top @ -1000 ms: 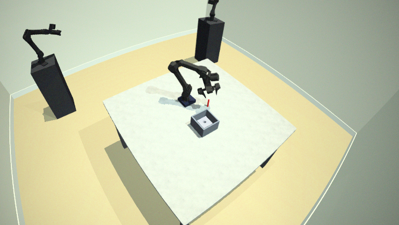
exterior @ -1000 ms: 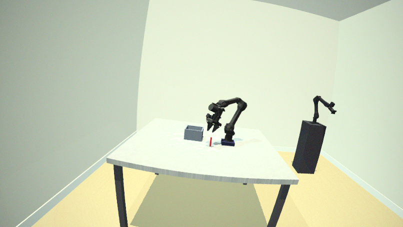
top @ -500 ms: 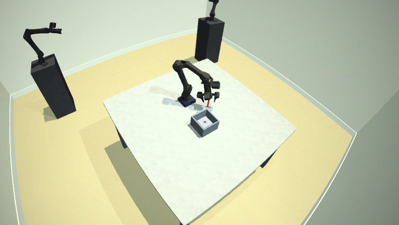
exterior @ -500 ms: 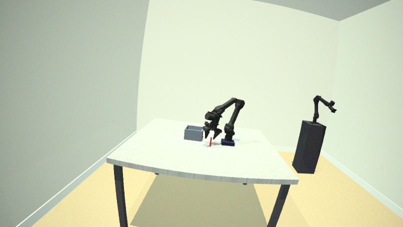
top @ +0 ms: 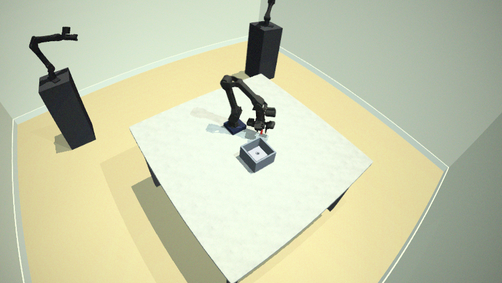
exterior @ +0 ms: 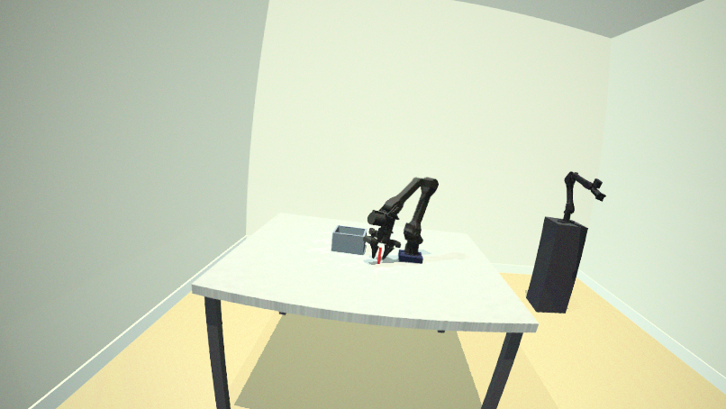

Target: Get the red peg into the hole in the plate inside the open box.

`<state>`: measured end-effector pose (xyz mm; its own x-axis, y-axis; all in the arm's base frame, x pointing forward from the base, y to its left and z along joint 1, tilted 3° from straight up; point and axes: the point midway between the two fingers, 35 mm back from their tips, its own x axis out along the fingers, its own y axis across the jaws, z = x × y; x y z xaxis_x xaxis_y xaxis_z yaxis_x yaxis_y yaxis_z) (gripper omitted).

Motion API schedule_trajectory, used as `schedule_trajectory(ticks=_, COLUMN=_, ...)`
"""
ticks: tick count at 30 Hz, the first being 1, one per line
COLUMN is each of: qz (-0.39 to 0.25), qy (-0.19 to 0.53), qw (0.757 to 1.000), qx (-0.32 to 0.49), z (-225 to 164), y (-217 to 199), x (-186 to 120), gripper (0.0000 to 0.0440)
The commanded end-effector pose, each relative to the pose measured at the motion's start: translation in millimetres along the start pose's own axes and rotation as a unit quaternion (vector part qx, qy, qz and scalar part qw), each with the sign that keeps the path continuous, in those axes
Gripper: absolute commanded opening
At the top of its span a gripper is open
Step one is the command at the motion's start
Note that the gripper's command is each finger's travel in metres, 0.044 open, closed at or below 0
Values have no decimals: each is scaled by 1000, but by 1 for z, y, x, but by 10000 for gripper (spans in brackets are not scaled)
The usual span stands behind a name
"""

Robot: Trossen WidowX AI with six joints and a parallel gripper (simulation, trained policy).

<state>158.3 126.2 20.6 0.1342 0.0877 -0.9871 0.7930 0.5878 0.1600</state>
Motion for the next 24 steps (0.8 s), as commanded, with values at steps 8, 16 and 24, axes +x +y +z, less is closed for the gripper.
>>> schedule_trajectory(ticks=8, qz=-17, qy=34, qw=999, qx=20, z=-1, y=0, x=1, gripper=0)
schedule_trajectory(ticks=16, qz=7, qy=-6, qw=1000, qx=-10, z=15, y=11, x=-19, gripper=0)
schedule_trajectory(ticks=24, qz=25, qy=-44, qw=998, qx=-39, z=33, y=23, x=-45, gripper=1)
